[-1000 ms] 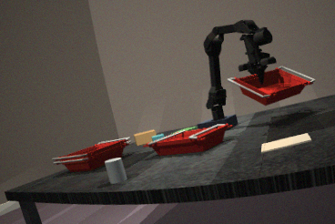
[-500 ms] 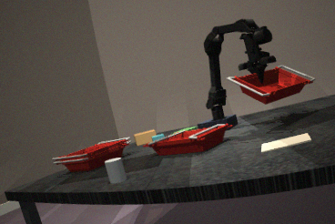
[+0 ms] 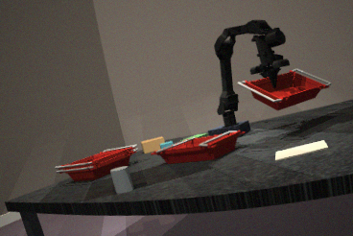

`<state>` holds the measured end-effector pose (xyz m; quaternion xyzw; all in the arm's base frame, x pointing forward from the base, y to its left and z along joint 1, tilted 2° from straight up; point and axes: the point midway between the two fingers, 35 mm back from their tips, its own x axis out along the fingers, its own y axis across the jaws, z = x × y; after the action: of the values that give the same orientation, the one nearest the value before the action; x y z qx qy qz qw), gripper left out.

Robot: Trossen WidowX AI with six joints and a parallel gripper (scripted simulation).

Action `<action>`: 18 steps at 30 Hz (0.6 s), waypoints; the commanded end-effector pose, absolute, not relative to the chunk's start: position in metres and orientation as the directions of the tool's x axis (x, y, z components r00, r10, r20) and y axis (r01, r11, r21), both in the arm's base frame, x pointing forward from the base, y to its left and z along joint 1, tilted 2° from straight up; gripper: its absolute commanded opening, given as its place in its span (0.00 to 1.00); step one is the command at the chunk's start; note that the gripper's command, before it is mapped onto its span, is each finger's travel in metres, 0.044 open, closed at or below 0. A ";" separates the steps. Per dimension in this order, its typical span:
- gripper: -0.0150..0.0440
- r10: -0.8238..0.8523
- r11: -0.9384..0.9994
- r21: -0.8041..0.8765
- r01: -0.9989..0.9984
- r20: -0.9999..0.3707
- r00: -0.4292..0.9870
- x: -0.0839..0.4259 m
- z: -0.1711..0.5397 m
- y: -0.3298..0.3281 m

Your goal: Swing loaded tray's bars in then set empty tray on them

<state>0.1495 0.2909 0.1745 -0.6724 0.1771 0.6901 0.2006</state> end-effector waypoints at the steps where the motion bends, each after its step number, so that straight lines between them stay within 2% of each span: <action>1: 0.25 0.050 -0.829 -0.038 -0.558 -0.999 -0.007 0.163 0.177 0.286; 18: 0.25 0.045 -0.674 -0.031 -0.738 -0.999 0.001 0.218 0.175 0.247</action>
<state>0.2093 0.2520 0.1726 -0.6438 0.2625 0.6606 0.2832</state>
